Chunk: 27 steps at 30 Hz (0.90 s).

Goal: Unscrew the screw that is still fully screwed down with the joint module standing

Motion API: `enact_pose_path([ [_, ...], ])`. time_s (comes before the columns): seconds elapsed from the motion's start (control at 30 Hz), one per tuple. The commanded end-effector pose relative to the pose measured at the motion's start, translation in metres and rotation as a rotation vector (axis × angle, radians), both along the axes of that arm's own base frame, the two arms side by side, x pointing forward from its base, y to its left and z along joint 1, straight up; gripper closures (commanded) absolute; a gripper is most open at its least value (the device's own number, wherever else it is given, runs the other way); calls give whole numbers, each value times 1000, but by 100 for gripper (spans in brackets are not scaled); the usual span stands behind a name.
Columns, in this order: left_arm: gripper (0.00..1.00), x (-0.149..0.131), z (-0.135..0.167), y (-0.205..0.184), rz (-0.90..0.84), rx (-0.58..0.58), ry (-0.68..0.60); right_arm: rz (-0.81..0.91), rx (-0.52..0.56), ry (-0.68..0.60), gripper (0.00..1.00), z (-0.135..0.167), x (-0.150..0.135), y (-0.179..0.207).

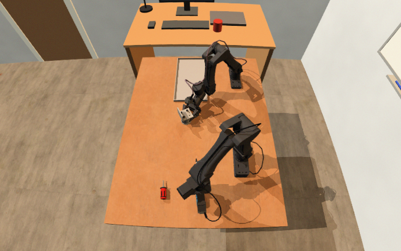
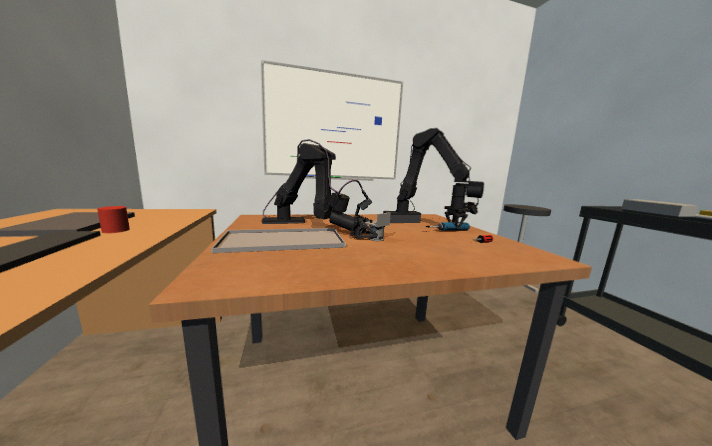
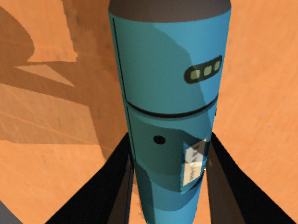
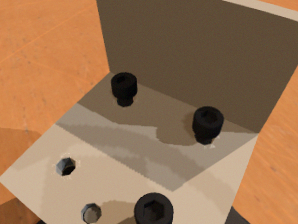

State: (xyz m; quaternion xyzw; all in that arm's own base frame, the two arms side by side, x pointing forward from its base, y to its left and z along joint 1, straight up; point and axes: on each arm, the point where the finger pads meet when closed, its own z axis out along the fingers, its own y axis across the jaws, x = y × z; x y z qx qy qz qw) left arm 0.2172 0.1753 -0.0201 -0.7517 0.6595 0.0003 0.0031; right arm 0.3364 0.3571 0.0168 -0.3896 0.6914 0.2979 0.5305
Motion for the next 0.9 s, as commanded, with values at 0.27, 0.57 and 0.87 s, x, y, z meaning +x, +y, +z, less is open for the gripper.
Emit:
enact_pose_path([
  [0.27, 58, -11, -4, -9, 11, -33, 22, 11, -25, 44, 41, -15, -9, -2],
  [0.57, 58, -11, -4, -9, 11, -33, 22, 11, -25, 44, 41, -15, -9, -2],
  [0.87, 51, -2, 0, -2, 3, -5, 1, 11, -25, 44, 41, -15, -9, -2],
])
